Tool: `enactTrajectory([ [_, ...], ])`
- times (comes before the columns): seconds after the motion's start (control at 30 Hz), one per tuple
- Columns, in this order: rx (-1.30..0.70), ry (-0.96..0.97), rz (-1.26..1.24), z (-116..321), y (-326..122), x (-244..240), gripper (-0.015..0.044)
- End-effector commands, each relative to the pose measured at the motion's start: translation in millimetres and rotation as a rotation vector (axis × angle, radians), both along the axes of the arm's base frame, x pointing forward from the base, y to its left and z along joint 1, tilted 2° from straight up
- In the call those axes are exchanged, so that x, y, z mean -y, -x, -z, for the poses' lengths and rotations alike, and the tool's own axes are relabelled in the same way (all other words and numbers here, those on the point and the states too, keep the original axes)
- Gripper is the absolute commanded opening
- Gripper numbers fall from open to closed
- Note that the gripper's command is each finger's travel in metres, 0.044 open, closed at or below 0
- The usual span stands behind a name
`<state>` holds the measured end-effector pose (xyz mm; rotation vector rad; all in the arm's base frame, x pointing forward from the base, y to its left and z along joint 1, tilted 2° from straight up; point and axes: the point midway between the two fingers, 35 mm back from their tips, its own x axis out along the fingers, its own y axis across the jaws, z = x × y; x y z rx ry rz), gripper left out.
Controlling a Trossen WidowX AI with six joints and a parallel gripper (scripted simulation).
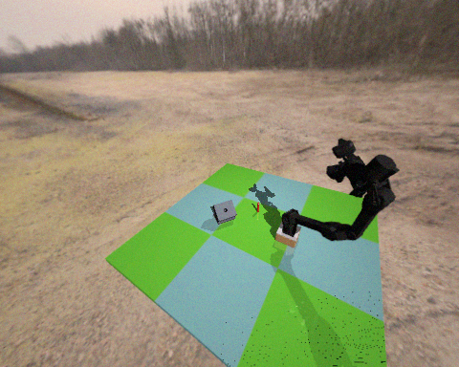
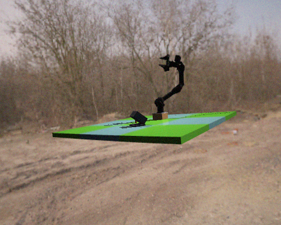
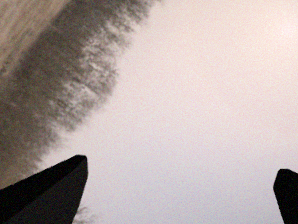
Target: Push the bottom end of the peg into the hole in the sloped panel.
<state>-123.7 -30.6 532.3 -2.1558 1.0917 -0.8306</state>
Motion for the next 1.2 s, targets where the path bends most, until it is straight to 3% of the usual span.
enactTrajectory([
  [0.0, 0.0, -0.002, -0.001, 0, -1, 0, 0.0426],
  [0.63, 0.083, -0.342, -0.185, 7, -123, 45, 0.044],
  [1.17, 0.168, -0.712, -0.24, 49, -224, 77, 0.044],
])
